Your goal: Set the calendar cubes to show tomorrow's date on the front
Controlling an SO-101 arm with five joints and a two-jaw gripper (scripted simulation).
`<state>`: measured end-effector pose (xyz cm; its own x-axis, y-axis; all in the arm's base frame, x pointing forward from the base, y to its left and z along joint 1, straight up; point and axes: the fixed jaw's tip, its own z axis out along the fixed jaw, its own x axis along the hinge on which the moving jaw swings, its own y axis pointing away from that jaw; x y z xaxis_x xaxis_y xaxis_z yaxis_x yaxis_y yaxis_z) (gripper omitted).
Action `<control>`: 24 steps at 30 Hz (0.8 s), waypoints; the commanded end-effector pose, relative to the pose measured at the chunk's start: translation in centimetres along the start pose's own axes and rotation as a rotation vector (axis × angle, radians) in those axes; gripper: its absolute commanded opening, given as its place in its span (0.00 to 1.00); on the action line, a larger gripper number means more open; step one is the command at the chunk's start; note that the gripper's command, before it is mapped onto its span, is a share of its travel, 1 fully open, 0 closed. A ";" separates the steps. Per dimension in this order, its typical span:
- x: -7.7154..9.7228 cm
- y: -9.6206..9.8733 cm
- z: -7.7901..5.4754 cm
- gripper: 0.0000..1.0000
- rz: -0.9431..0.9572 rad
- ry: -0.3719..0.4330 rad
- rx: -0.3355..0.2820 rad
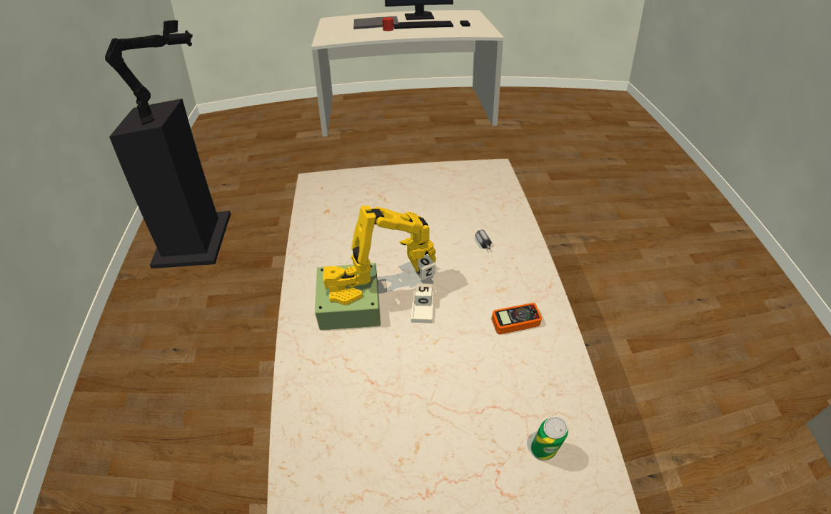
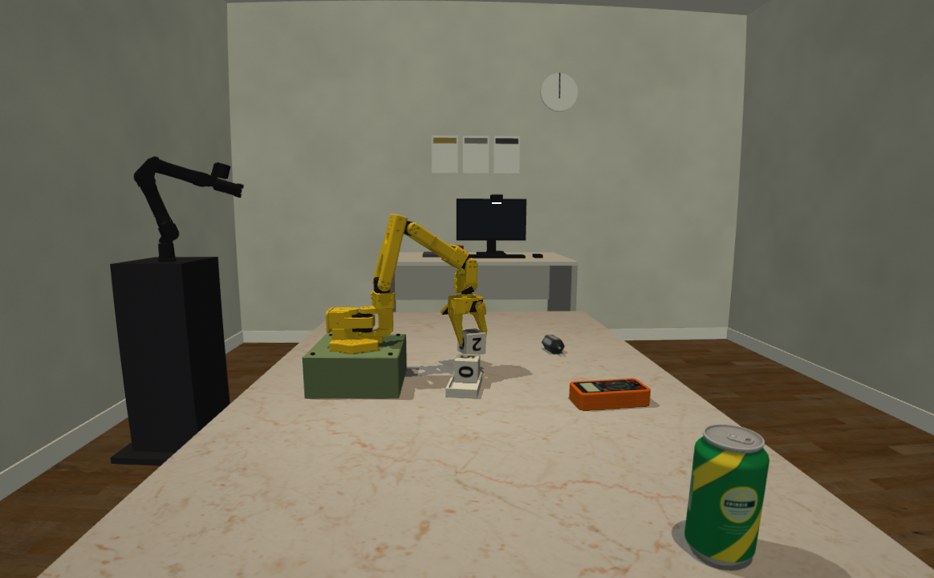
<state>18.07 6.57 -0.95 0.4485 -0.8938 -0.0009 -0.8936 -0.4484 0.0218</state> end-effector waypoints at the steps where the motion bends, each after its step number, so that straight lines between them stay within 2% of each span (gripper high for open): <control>1: -0.1 -0.4 -0.6 0.00 -0.016 0.002 0.026; 9: -0.2 -0.5 -0.5 0.00 0.034 0.002 0.036; 24: -1.1 -1.2 0.6 0.00 0.437 -0.018 0.114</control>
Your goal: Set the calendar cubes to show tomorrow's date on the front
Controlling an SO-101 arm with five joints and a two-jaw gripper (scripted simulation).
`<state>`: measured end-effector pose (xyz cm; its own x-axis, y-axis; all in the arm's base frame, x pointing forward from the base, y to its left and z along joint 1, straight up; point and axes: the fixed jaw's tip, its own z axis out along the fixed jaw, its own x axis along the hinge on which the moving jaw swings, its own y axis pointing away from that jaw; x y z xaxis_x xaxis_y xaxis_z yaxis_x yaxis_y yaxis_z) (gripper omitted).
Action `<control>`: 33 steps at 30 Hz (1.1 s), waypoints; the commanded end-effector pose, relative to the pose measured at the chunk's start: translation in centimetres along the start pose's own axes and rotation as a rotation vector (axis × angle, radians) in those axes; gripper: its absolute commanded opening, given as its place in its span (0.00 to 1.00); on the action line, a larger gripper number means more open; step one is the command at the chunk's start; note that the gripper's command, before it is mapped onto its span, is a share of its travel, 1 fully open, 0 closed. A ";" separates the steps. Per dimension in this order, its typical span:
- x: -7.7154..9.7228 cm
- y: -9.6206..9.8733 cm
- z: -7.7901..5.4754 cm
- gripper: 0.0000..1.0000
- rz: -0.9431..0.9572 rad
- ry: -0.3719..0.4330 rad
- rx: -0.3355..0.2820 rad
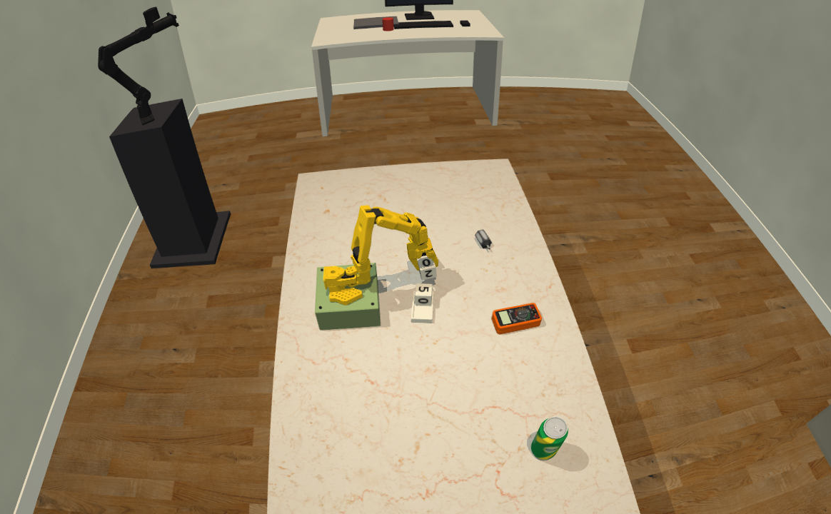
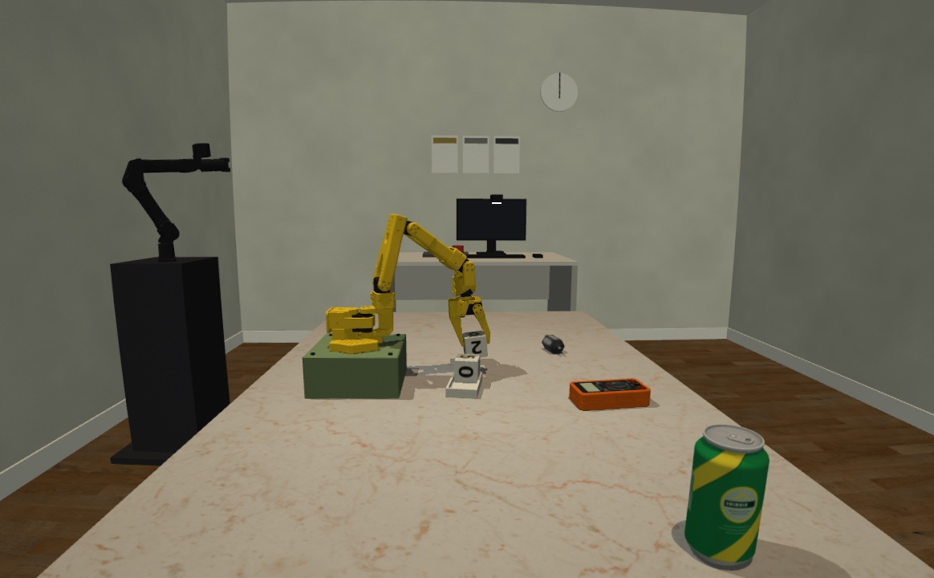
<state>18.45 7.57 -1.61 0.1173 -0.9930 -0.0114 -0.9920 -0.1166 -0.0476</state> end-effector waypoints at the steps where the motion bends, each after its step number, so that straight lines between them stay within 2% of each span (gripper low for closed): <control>1: -0.5 -0.3 0.0 0.00 0.116 -0.018 0.045; 6: -0.7 -0.3 0.2 0.00 0.199 -0.027 0.059; 19: -0.8 -0.4 0.3 0.00 0.229 -0.034 0.075; 27: -1.1 -0.8 0.8 0.00 0.343 -0.080 0.154; 29: -1.1 -0.8 0.8 0.00 0.343 -0.080 0.154; 33: -1.3 -1.1 1.0 0.00 0.434 -0.125 0.216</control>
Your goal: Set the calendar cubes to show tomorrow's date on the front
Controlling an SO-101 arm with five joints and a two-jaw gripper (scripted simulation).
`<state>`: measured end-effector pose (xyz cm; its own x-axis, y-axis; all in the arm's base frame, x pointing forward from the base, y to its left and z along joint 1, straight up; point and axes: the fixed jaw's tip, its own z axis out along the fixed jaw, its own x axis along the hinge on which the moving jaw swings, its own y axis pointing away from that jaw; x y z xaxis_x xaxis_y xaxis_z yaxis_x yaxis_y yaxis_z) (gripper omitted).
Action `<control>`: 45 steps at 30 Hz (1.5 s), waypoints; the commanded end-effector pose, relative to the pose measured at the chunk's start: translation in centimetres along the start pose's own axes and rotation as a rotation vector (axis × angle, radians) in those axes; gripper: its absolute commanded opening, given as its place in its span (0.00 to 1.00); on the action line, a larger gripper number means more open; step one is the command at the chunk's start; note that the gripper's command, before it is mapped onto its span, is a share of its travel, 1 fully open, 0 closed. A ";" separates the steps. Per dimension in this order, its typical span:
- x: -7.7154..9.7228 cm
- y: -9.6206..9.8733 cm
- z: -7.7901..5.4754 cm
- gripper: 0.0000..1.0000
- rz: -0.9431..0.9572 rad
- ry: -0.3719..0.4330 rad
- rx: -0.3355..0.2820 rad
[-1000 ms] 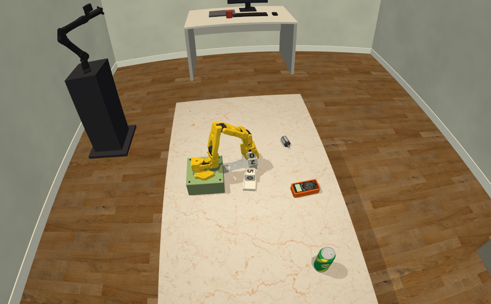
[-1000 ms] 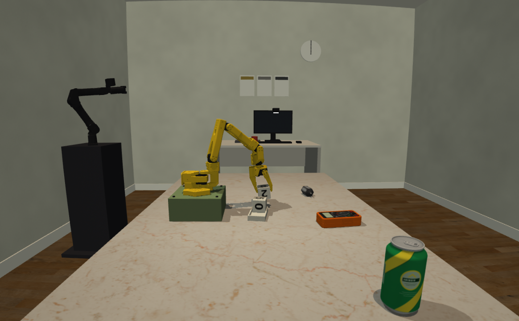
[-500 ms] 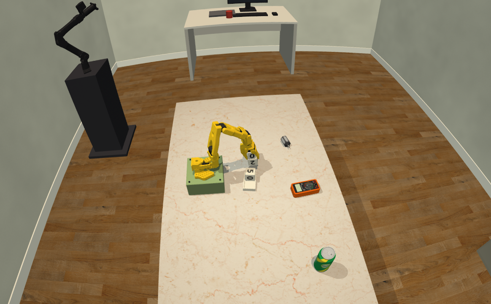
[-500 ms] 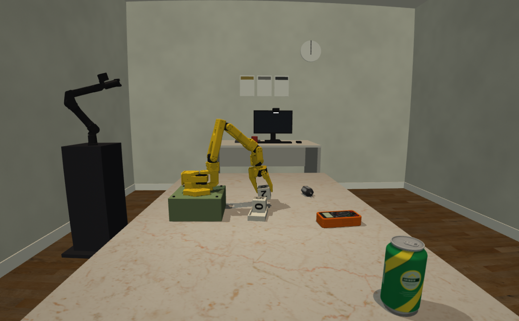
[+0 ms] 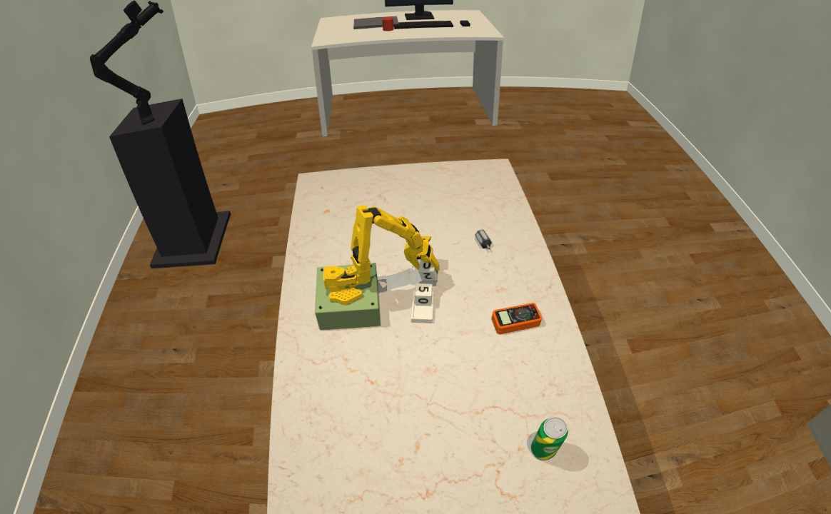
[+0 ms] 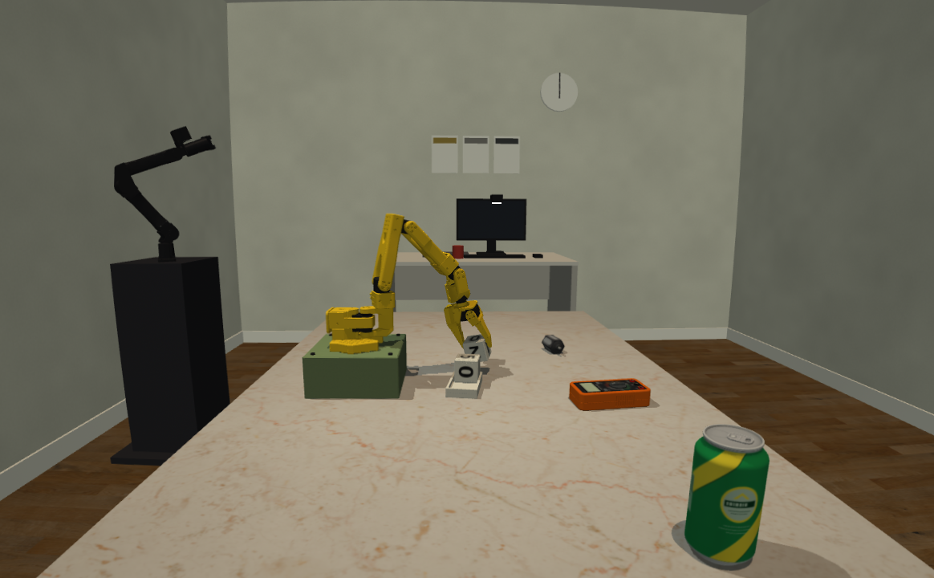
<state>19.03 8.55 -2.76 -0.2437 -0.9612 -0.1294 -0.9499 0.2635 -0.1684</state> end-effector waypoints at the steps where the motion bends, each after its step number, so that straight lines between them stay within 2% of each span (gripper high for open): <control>1: -0.7 -0.3 0.0 0.00 0.086 -0.070 0.075; 11: -1.3 -0.5 0.0 0.00 0.334 -0.232 0.196; 13: -1.3 -0.5 0.0 0.00 0.334 -0.232 0.196; 20: -1.5 -0.6 -0.3 0.00 0.438 -0.311 0.235; 37: -1.6 -0.6 -0.4 0.00 0.469 -0.339 0.247; 45: -1.9 -1.0 0.0 0.00 0.505 -0.386 0.271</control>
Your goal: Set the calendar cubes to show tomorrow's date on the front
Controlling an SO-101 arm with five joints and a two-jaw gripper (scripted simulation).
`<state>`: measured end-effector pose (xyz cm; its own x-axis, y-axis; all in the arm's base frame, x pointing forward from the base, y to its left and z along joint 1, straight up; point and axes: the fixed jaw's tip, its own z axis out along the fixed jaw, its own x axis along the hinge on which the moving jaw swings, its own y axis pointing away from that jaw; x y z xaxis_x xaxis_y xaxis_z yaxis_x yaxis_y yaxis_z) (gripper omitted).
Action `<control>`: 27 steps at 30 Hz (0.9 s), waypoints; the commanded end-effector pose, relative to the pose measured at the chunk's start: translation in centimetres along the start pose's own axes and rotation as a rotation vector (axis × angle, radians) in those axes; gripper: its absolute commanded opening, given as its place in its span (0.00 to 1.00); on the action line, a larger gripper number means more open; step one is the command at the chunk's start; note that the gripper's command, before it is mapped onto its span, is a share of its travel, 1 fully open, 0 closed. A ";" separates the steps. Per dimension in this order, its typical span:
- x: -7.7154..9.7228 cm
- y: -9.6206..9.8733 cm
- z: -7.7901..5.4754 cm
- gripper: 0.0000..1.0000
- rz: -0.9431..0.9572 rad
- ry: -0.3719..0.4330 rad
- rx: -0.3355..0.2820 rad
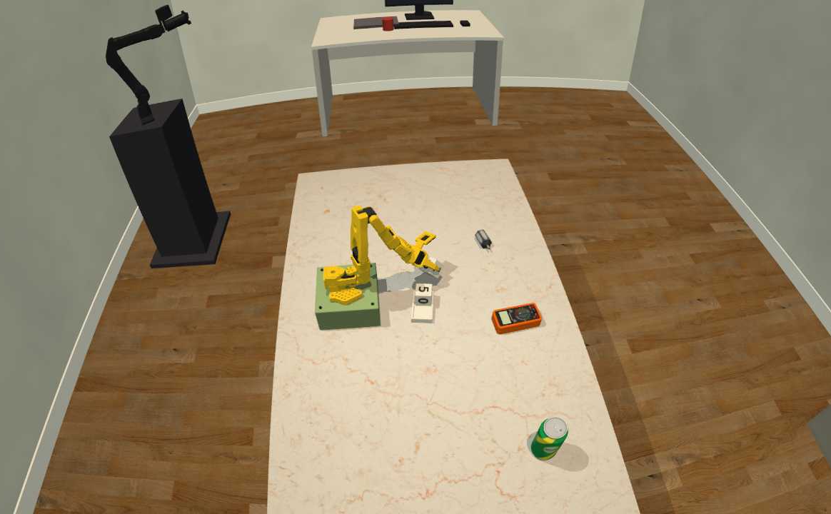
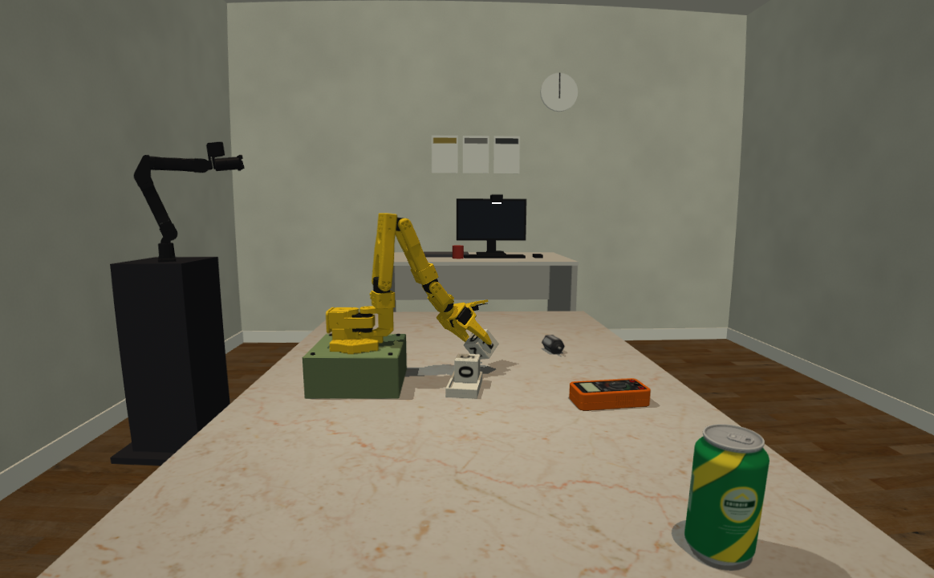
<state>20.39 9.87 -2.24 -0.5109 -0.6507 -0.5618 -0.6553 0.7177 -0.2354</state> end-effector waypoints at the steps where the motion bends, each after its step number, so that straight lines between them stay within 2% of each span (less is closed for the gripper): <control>1: -0.1 0.2 0.2 0.00 0.019 -0.026 0.004; 7: -0.3 0.1 0.7 0.00 0.064 -0.083 0.024; 15: -0.7 0.0 1.3 0.00 0.161 -0.207 0.059; 17: -0.7 0.0 1.3 0.00 0.187 -0.242 0.066; 19: -0.7 0.0 1.3 0.00 0.187 -0.242 0.066; 27: -0.9 0.0 1.0 0.00 0.287 -0.378 0.086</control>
<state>21.45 10.46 -2.92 -0.4606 -0.3614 -0.8107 -0.4791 0.8701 -0.1156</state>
